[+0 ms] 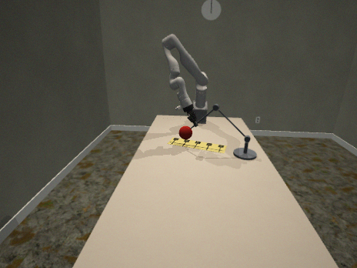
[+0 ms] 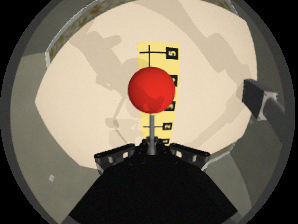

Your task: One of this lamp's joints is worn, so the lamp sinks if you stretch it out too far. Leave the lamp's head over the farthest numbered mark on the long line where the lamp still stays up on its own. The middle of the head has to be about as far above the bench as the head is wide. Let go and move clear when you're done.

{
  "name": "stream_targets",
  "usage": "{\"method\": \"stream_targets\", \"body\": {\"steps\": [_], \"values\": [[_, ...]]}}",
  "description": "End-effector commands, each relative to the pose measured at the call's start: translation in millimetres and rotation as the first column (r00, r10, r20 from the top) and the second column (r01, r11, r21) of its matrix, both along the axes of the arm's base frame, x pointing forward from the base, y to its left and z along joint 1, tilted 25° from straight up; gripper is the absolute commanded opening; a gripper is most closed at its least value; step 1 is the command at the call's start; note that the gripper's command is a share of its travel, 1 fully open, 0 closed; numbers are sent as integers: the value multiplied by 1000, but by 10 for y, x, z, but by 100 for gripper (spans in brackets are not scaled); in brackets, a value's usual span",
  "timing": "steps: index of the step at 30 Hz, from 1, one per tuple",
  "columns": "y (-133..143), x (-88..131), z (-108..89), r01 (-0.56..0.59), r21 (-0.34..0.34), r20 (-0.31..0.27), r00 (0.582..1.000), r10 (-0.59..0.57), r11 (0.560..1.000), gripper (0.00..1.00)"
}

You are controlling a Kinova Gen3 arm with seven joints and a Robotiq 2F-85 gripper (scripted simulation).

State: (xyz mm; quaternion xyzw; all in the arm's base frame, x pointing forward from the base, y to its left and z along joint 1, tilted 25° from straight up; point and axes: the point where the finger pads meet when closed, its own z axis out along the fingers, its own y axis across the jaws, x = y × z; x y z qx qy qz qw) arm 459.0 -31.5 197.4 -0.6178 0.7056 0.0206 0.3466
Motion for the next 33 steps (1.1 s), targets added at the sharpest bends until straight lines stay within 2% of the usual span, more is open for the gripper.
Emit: {"method": "stream_targets", "body": {"steps": [1, 23, 24, 33], "values": [[-81, 17, 1, 14, -5, 3, 1000, -14, 1000, 0], [-135, 13, 44, 14, -5, 3, 1000, -14, 1000, 0], [-130, 12, 44, 13, -4, 3, 1000, -13, 1000, 100], [-89, 2, 41, 5, -1, 1, 1000, -5, 1000, 100]]}}
